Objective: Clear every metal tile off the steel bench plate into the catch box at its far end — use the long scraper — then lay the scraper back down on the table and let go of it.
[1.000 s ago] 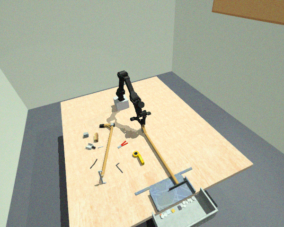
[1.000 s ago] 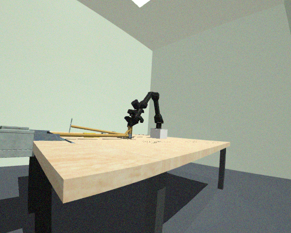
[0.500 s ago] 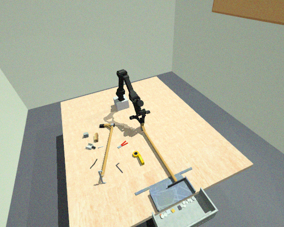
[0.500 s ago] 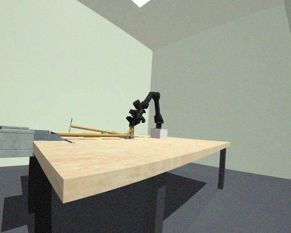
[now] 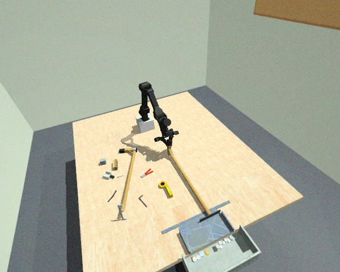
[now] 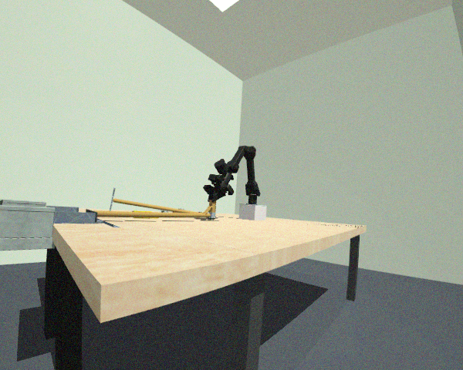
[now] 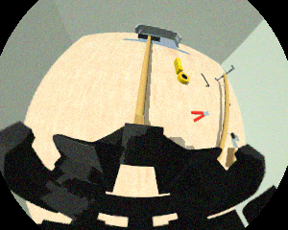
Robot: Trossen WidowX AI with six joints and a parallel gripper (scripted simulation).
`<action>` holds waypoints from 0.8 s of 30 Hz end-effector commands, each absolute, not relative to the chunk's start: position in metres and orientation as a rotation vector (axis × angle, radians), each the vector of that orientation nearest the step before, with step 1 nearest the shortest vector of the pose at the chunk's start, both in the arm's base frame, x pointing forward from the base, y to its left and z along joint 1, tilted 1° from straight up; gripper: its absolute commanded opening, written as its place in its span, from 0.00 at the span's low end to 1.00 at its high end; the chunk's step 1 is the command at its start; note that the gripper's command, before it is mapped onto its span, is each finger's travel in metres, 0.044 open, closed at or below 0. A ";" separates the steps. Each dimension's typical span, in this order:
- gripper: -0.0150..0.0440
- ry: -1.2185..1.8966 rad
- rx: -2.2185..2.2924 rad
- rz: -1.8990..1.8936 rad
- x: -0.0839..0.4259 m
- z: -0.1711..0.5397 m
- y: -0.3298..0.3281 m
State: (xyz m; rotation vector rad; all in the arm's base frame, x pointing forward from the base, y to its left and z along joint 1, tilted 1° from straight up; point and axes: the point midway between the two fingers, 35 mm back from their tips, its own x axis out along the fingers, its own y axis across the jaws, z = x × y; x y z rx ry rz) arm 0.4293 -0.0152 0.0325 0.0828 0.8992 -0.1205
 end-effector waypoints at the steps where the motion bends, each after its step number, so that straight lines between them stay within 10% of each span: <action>1: 0.25 0.888 0.085 -0.125 0.425 0.036 -0.015; 24: 0.25 0.887 0.084 -0.124 0.395 0.032 -0.012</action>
